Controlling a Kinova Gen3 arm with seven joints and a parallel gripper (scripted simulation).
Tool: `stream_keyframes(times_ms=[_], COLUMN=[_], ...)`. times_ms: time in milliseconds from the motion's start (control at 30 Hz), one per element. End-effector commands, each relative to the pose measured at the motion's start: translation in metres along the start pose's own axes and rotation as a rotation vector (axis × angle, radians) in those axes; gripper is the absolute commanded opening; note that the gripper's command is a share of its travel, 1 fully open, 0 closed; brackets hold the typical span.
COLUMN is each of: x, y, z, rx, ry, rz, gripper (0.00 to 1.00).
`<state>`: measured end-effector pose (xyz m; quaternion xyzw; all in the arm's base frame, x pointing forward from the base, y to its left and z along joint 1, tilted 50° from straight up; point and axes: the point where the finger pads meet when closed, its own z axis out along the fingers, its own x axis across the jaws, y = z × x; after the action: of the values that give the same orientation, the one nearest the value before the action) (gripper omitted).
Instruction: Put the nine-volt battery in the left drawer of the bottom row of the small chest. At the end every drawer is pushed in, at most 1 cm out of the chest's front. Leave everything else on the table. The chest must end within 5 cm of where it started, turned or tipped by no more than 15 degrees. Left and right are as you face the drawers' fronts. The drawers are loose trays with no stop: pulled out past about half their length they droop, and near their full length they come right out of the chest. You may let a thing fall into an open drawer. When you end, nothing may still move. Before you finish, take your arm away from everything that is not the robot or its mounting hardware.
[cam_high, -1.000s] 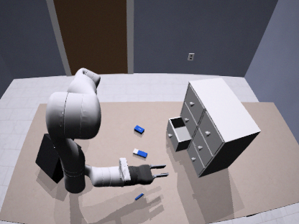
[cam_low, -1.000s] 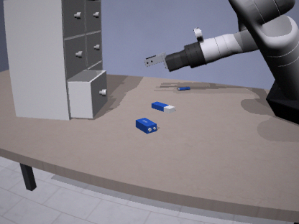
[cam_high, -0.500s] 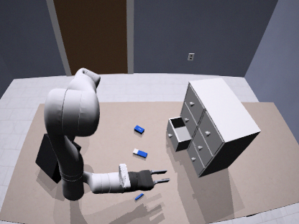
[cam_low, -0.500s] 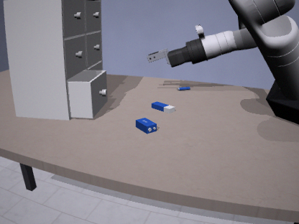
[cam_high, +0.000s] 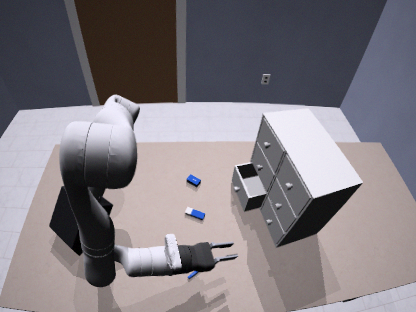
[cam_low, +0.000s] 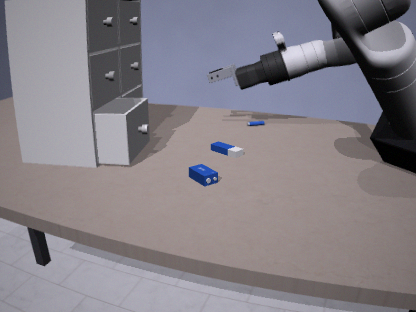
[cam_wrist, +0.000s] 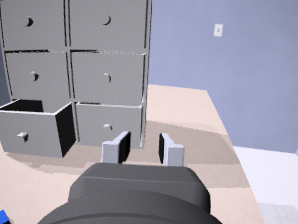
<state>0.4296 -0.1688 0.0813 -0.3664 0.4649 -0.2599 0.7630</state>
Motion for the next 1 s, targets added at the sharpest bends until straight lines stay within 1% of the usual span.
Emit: stream_keyframes(times_ms=[0,500,967], x=[0.0048,0.0130,0.0144], y=[-0.0045,-0.0065,-0.0069], z=[-0.0032,-0.0057,-0.0063], rx=[0.004,0.004,0.005], ry=[-0.001,-0.001,-0.001], rz=[-0.004,-0.009,-0.009], gripper=[0.67,0.67,0.67])
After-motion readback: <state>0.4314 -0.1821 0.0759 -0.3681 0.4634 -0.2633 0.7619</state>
